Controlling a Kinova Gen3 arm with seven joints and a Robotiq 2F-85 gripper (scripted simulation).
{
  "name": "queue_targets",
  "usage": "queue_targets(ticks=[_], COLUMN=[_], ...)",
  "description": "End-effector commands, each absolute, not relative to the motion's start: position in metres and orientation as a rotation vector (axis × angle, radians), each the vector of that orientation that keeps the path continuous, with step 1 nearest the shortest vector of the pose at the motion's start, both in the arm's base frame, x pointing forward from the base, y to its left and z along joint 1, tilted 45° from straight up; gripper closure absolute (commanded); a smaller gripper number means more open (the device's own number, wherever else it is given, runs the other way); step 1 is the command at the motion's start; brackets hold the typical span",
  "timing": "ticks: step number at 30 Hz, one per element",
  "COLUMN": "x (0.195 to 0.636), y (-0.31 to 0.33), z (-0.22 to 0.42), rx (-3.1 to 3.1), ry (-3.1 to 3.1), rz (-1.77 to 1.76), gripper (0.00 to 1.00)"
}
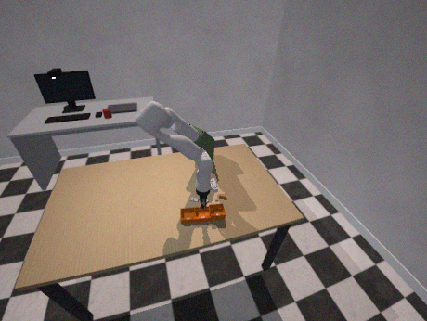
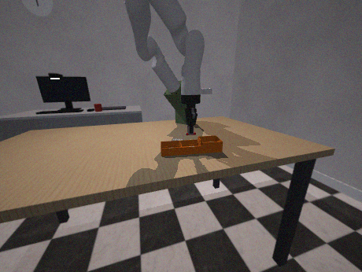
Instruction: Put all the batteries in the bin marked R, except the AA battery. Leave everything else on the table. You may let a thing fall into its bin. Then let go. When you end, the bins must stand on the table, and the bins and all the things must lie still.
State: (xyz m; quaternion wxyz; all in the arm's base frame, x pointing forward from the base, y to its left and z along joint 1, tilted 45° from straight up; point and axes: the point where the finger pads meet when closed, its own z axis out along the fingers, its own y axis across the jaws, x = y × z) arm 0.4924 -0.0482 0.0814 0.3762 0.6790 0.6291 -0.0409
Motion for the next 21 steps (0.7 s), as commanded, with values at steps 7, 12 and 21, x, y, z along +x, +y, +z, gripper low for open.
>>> queue_targets(ticks=[7,12,21], x=[0.493,0.498,0.506], y=[-0.05,-0.054,-0.064], z=[0.084,0.076,0.064], rx=[1.741,1.744,1.744], ry=[1.598,1.6,1.6], rz=[-0.096,-0.093,-0.093], gripper=[0.95,0.95,0.95])
